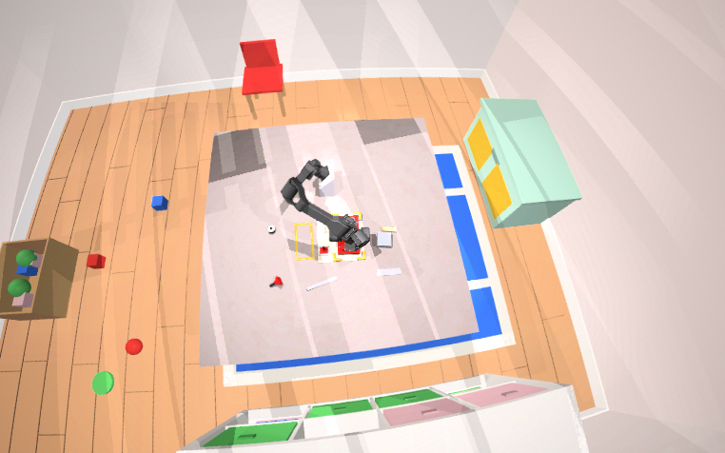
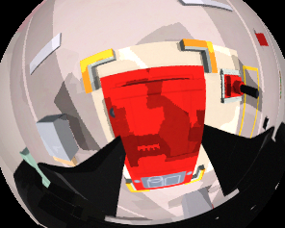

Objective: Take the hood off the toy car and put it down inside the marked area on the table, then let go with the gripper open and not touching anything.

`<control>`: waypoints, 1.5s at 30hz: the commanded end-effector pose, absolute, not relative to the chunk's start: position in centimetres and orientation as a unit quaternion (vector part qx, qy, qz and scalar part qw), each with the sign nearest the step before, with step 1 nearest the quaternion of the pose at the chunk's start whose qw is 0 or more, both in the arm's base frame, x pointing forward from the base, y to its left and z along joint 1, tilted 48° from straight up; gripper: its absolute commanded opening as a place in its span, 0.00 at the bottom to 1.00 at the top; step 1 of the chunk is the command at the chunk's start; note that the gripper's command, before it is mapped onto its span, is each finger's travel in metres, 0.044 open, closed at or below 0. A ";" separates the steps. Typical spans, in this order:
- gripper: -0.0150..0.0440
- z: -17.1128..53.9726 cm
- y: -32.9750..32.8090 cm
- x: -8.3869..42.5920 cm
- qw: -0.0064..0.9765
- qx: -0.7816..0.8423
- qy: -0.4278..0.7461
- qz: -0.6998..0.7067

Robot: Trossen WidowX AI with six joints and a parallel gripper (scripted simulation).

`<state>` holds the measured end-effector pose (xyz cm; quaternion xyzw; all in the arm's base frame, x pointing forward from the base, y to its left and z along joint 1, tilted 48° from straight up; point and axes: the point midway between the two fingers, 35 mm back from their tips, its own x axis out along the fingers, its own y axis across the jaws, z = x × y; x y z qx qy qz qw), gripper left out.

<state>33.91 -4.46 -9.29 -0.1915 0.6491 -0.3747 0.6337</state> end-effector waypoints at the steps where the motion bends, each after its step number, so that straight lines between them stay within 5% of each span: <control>1: 0.25 -9.1 -4.3 33.9 0.634 -0.189 0.650 -0.376; 45: 0.25 -4.1 -0.8 34.8 0.635 -0.191 0.650 -0.371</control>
